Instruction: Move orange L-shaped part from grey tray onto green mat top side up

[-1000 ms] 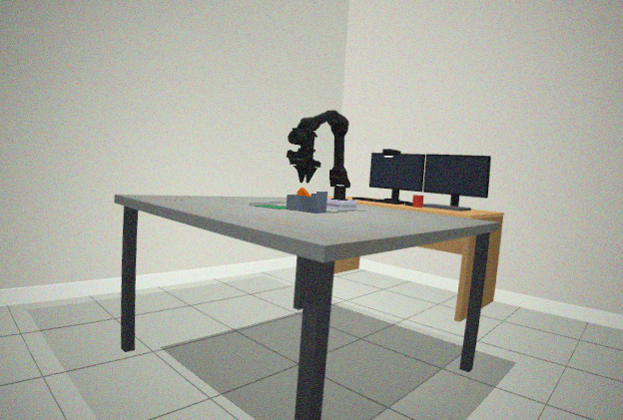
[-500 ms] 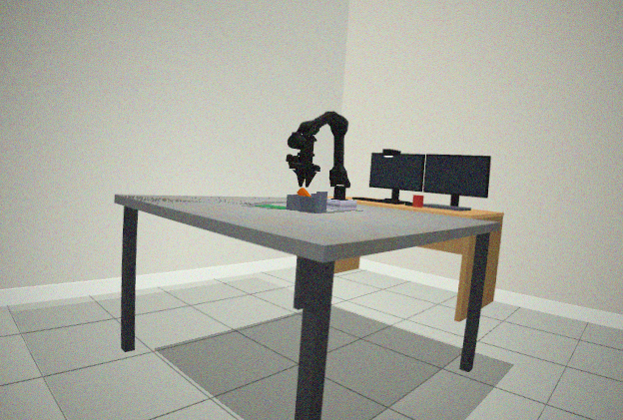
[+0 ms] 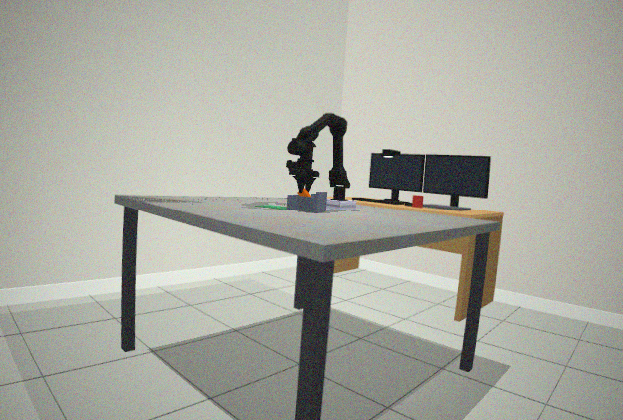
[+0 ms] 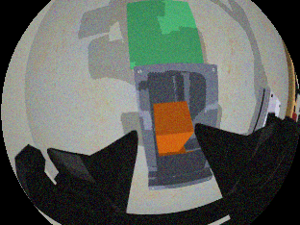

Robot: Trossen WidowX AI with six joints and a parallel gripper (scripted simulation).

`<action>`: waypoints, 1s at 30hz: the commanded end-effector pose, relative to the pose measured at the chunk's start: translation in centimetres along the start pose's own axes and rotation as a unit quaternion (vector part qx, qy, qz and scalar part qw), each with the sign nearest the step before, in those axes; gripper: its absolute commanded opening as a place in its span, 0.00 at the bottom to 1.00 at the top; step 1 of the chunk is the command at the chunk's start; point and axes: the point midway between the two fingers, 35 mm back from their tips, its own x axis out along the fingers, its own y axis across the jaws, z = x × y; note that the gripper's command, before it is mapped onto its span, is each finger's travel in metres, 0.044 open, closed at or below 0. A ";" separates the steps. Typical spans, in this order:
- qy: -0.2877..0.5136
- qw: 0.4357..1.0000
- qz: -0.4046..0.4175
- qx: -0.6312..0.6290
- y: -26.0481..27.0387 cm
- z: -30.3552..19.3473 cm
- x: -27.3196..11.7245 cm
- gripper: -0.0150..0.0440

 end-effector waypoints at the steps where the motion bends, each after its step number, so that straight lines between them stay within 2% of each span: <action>1: 0.002 1.000 -0.007 0.001 -0.3 -0.1 1.1 0.73; 8: 0.002 1.000 -0.007 0.001 -0.4 -0.1 1.2 0.73; 12: 0.000 1.000 -0.003 0.000 -0.1 0.0 0.8 0.55; 24: 0.000 1.000 -0.003 0.000 -0.1 0.0 0.8 0.42; 28: 0.000 1.000 -0.003 0.000 -0.1 0.0 0.8 0.25; 30: 0.000 1.000 -0.003 0.000 -0.1 0.0 0.8 0.25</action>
